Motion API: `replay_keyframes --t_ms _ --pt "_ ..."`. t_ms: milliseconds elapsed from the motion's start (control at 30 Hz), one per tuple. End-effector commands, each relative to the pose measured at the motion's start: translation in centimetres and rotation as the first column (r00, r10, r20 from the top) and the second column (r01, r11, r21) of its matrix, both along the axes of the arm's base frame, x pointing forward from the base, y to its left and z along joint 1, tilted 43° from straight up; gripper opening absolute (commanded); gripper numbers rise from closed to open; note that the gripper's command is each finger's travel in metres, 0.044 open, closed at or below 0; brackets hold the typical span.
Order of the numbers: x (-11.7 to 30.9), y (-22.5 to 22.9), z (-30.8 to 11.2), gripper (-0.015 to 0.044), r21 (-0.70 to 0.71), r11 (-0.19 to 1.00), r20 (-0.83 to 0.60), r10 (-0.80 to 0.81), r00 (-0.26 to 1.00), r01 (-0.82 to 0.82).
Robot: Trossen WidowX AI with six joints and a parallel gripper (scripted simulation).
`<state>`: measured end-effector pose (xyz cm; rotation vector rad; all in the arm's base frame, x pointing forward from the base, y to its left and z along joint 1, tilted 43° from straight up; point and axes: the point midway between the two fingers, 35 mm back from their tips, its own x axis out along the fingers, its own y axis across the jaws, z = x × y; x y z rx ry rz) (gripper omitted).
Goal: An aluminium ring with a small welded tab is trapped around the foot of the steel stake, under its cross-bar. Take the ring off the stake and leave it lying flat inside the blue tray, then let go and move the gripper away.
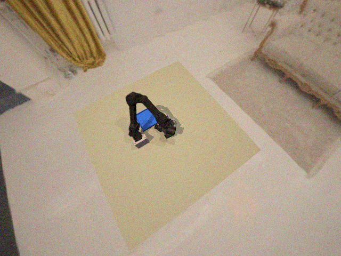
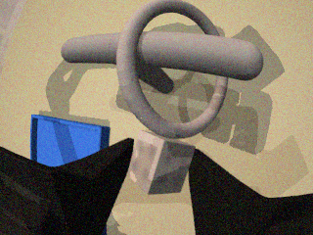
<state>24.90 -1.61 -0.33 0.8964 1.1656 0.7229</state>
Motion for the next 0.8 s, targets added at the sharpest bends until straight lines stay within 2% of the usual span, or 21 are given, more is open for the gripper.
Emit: replay_keyframes --t_ms 0,767 --pt "0.2 -0.5 -0.1 0.0000 0.008 1.000 0.007 0.000 1.000 0.000" --pt "0.2 -2.0 -0.3 0.0000 0.008 1.000 0.007 0.000 1.000 0.000"
